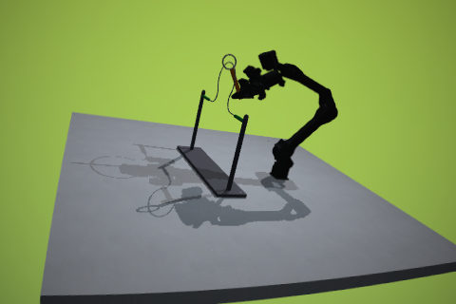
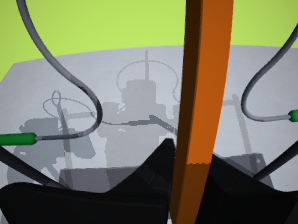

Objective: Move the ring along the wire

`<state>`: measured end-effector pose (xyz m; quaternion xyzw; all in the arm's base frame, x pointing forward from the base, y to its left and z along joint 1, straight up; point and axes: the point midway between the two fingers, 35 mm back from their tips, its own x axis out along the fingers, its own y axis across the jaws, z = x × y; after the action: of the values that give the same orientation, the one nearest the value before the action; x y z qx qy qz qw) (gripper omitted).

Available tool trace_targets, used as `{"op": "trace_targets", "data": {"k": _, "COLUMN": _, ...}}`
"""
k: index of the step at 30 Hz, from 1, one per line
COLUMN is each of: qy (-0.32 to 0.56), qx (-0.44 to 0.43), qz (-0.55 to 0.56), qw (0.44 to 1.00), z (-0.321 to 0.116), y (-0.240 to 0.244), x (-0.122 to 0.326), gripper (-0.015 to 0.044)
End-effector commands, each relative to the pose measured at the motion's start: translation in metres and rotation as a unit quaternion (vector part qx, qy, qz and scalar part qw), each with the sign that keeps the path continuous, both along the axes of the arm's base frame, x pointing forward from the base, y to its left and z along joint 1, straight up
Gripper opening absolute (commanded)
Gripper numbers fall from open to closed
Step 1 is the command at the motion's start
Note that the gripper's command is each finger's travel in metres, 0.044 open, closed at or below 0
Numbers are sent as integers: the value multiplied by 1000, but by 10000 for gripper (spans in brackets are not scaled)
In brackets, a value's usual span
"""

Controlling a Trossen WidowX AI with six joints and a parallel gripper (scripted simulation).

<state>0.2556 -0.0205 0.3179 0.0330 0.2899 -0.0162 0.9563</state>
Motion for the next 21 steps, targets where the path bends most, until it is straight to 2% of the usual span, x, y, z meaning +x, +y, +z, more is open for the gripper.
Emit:
{"op": "trace_targets", "data": {"k": 1, "qy": -1, "qx": -29, "qz": 0, "qw": 1000, "z": -1, "y": -2, "x": 0, "gripper": -150}}
{"op": "trace_targets", "data": {"k": 21, "qy": -12, "qx": -170, "qz": -2, "qw": 985, "z": -1, "y": -14, "x": 0, "gripper": -150}}
